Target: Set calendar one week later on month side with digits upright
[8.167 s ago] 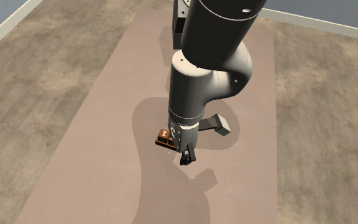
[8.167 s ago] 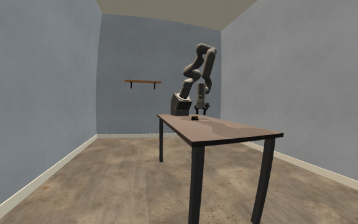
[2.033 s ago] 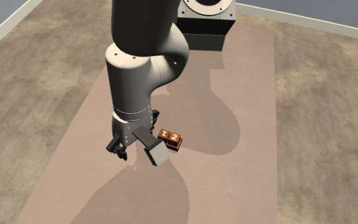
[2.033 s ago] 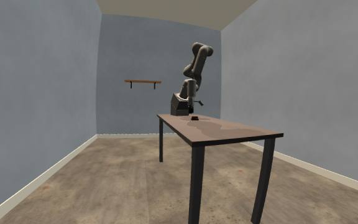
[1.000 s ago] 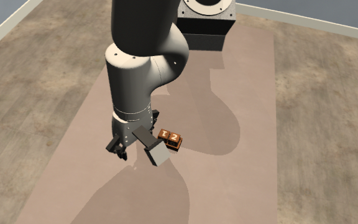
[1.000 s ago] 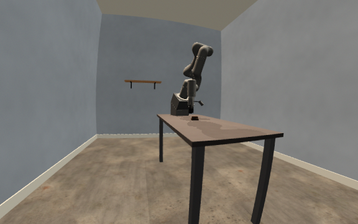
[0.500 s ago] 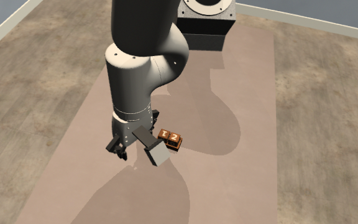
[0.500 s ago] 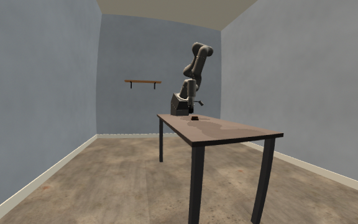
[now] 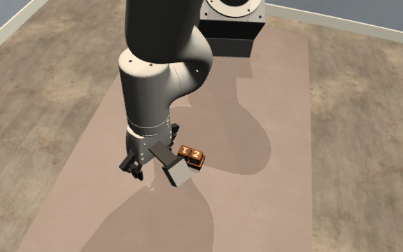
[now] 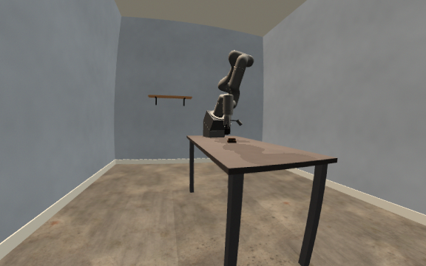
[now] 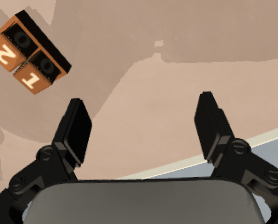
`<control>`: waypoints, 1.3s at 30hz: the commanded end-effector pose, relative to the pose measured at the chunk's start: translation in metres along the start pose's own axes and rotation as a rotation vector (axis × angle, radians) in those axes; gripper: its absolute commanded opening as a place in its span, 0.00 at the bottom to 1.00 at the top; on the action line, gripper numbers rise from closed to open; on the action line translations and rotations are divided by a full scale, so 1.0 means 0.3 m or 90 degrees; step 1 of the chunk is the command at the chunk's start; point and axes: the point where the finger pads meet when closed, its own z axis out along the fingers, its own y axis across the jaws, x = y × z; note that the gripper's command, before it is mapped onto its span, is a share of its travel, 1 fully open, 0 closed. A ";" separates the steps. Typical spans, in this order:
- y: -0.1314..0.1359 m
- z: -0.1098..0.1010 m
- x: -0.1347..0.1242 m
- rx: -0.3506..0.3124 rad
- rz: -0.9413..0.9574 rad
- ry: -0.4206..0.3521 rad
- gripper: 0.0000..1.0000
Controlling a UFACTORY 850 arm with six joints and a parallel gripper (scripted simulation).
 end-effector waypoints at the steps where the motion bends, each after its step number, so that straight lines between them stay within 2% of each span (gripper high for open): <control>1: 0.002 -0.001 0.001 -0.001 0.000 0.000 1.00; 15: 0.002 -0.001 0.000 -0.001 0.005 0.000 1.00; 21: -0.009 -0.001 -0.008 -0.001 0.135 0.000 1.00; 23: -0.009 -0.001 -0.008 -0.001 0.135 0.000 1.00; 27: -0.063 -0.001 -0.051 -0.001 0.143 0.000 1.00; 31: -0.068 -0.001 -0.054 -0.001 0.149 0.000 1.00; 37: -0.080 -0.001 -0.064 -0.001 0.286 0.000 1.00; 39: -0.102 -0.001 -0.082 -0.001 0.286 0.000 1.00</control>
